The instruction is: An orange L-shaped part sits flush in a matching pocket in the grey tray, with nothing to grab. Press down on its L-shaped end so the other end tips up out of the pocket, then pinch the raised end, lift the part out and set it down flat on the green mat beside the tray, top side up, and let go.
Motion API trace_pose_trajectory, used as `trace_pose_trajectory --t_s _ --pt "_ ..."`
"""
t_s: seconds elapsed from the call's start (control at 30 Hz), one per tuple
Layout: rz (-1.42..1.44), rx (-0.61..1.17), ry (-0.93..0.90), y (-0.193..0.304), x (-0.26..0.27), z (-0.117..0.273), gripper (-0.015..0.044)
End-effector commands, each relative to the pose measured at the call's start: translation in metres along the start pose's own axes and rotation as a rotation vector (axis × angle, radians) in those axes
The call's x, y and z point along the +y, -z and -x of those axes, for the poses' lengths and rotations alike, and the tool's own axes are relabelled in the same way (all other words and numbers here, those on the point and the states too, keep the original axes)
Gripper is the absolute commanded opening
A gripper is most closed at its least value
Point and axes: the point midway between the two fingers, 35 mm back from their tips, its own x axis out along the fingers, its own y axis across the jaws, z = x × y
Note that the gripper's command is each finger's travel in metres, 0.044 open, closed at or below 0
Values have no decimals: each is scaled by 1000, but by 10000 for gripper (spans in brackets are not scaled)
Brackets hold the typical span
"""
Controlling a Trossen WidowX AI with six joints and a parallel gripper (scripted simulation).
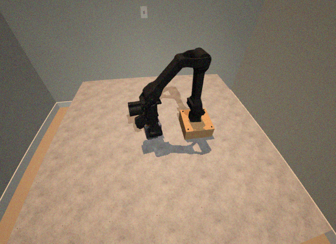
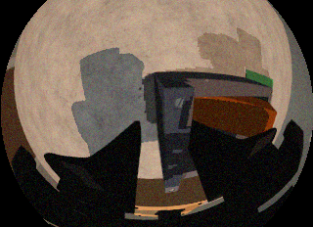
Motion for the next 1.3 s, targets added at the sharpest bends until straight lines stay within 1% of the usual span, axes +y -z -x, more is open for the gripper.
trace_pose_trajectory --t_s 0.0,0.07,0.13,0.27,0.33,1.27 --pt "-3 1 6 0 4 6 180" --pt "-3 0 6 -1 3 13 180" --pt "-3 0 6 -4 2 28 180" --pt "-3 0 7 -3 -5 81 180" --pt "-3 0 7 -1 -7 98 180" --pt "-5 -20 3 -4 -6 101 180"
